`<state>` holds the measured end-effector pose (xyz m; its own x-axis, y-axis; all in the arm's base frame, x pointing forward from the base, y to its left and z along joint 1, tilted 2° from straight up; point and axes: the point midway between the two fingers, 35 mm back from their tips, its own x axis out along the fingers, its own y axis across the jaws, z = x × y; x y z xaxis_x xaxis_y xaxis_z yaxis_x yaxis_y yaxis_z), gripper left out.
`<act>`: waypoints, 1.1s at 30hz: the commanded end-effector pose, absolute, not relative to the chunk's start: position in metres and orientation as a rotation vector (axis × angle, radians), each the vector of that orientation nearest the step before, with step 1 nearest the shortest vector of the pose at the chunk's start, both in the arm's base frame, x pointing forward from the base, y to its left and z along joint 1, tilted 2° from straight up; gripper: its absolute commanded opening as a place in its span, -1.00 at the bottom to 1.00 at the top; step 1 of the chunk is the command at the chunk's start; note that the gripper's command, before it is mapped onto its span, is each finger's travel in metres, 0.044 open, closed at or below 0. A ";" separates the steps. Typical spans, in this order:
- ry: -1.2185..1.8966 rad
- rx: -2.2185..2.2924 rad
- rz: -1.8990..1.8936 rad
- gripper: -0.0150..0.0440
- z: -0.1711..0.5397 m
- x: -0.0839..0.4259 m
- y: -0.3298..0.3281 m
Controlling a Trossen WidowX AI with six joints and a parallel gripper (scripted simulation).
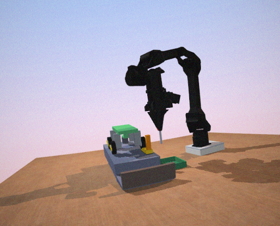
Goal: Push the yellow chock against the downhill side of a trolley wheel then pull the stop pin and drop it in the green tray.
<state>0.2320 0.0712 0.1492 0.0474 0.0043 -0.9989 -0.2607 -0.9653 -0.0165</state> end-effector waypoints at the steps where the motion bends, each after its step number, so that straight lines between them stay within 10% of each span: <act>1: 0.230 -2.135 2.031 -0.49 0.146 0.223 0.072; 33: 0.012 -2.080 1.949 -0.49 0.077 0.213 0.098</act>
<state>0.2138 0.0918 0.0893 0.0980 0.1830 -0.9782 -0.2012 -0.9590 -0.1995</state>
